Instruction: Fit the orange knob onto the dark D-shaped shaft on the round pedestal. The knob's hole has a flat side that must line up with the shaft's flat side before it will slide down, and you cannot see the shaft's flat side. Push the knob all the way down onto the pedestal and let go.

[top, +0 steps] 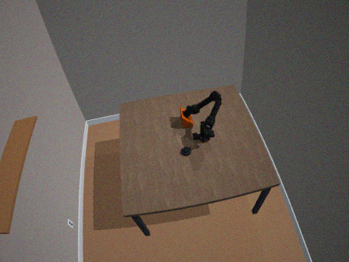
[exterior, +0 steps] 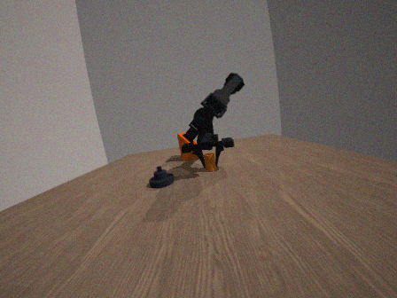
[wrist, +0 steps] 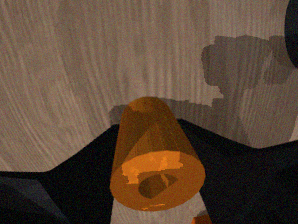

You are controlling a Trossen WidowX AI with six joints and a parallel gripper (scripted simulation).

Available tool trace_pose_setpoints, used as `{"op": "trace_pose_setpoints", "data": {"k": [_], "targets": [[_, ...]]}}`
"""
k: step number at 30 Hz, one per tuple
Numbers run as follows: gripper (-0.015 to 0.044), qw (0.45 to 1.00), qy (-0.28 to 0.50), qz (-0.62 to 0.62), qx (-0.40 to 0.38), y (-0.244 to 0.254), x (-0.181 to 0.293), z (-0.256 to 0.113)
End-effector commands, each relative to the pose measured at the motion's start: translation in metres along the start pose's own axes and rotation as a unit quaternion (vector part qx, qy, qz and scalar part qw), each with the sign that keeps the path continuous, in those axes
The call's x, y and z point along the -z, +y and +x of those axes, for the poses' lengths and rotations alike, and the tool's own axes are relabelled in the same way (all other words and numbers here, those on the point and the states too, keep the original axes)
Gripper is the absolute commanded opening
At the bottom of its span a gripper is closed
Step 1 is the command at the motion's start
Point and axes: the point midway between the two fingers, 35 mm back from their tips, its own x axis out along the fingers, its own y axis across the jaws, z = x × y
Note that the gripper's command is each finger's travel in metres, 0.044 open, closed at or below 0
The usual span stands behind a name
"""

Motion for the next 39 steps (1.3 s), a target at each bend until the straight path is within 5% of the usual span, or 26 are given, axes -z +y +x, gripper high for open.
{"op": "trace_pose_setpoints", "data": {"k": [1,21,39], "targets": [[0.0,1.0,-0.005,0.0,0.004,-0.002,-0.006,-0.016],[0.0,1.0,-0.003,0.0,0.002,-0.002,-0.002,-0.133],[0.0,1.0,-0.004,0.0,0.002,-0.028,-0.021,-0.132]]}}
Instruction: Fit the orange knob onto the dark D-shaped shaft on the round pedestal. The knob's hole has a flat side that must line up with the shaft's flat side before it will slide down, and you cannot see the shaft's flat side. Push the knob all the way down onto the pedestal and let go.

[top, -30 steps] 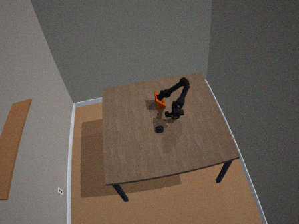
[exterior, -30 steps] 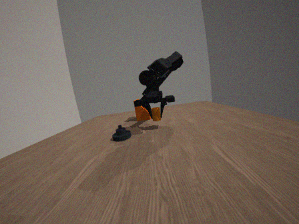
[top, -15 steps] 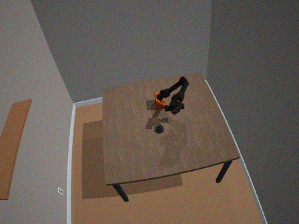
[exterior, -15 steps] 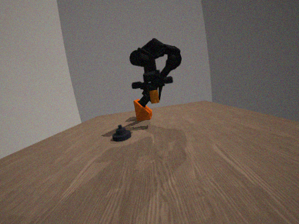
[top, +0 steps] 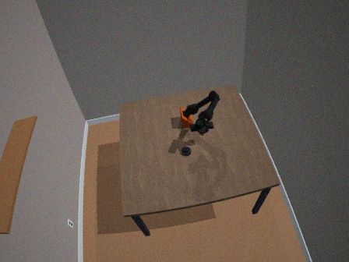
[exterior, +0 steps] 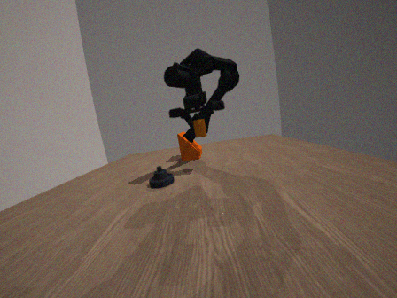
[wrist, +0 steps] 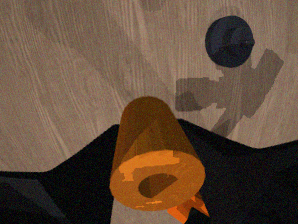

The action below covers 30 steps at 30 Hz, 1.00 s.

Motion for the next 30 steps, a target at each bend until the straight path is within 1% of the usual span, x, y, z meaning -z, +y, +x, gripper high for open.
{"op": "trace_pose_setpoints", "data": {"k": [1,30], "targets": [[0.0,1.0,-0.003,-0.002,0.004,-0.011,-0.008,0.0],[0.0,1.0,-0.004,-0.003,0.005,-0.088,-0.049,0.021]]}}
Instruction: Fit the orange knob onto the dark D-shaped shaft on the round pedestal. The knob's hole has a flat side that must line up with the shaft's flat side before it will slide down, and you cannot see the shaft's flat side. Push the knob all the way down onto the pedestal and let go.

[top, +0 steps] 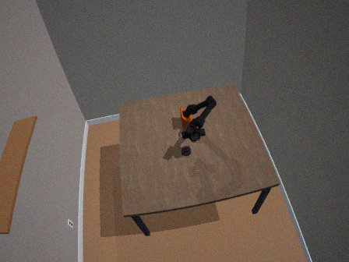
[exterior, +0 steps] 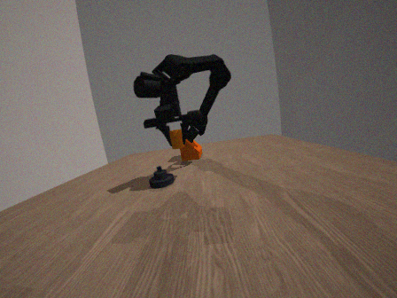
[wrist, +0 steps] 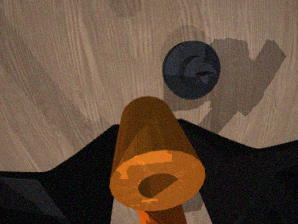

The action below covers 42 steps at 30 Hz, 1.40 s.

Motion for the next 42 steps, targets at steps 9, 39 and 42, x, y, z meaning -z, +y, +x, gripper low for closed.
{"op": "trace_pose_setpoints", "data": {"k": [9,39,42], "targets": [[0.0,1.0,-0.003,-0.002,0.004,-0.037,-0.013,0.01],[0.0,1.0,-0.004,-0.004,0.004,-0.073,-0.022,0.049],[0.0,1.0,-0.004,-0.005,0.004,-0.073,-0.023,0.047]]}}
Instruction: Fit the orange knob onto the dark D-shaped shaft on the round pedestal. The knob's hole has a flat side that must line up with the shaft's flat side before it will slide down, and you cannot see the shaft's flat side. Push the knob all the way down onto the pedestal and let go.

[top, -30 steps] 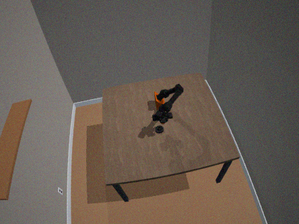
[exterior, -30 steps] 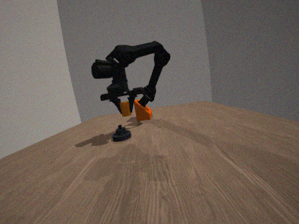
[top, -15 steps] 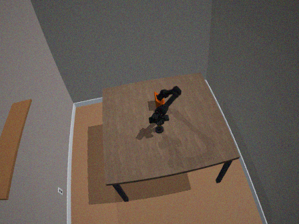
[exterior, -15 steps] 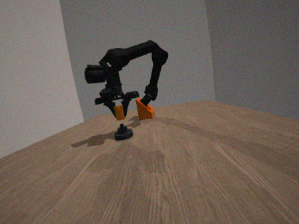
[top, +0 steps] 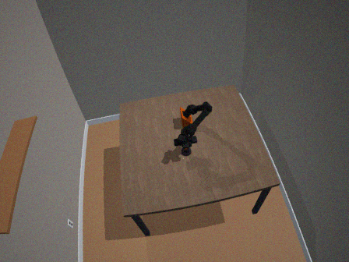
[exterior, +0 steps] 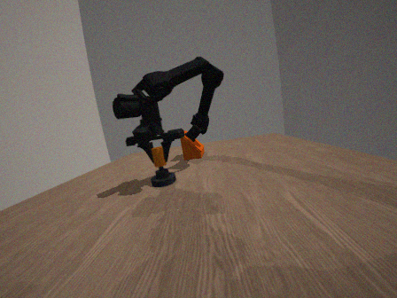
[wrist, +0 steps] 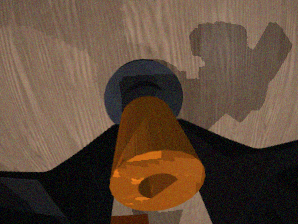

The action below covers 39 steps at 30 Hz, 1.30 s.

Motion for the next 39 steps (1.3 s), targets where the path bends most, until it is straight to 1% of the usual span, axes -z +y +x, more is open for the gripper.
{"op": "trace_pose_setpoints", "data": {"k": [1,20,26,28,33,39], "targets": [[0.0,1.0,-0.004,0.0,-0.002,-0.0012,-0.0019,-0.0022],[0.0,1.0,-0.004,0.0,-0.002,0.0003,-0.0008,0.0019],[0.0,1.0,-0.004,0.0,-0.002,0.0008,-0.0002,-0.0032],[0.0,1.0,-0.004,-0.013,-0.002,0.0008,-0.0002,-0.0033],[0.0,0.995,-0.004,-0.099,-0.001,-0.0005,-0.001,-0.0032],[0.0,0.995,-0.004,-0.104,-0.001,-0.0024,-0.0013,-0.0007]]}}
